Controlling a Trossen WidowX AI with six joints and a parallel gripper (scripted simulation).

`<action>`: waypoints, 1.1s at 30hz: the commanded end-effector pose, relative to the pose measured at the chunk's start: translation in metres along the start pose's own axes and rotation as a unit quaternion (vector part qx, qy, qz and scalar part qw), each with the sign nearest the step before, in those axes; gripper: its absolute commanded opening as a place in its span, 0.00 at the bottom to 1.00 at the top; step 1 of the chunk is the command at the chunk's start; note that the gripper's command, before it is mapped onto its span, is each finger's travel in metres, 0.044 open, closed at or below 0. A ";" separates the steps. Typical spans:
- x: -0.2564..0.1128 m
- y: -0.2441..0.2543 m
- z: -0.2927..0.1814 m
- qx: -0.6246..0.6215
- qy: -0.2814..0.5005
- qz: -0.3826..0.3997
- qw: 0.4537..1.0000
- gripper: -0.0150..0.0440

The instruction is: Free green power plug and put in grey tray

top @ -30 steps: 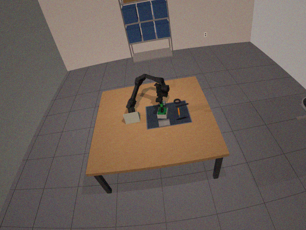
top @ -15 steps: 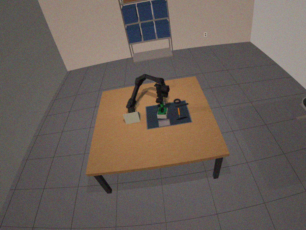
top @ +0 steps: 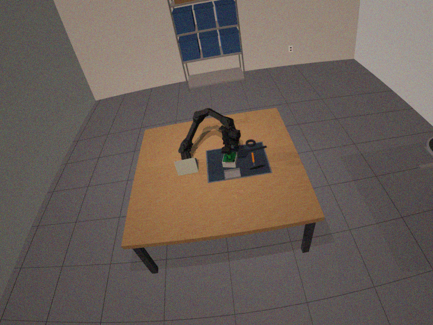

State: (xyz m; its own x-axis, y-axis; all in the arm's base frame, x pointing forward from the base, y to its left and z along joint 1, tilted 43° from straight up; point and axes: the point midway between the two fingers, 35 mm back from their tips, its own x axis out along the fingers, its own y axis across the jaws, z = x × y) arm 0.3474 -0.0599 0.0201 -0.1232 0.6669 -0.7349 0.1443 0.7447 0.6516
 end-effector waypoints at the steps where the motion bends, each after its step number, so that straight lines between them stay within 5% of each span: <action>1: 0.000 -0.014 0.004 -0.005 -0.002 -0.003 1.000 0.25; 33: -0.001 -0.086 0.021 -0.005 -0.003 -0.005 1.000 0.25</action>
State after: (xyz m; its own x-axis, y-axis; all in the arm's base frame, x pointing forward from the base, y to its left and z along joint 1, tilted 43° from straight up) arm 0.3545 -0.1228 -0.0397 -0.1198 0.6638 -0.7382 0.1426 0.7474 0.6489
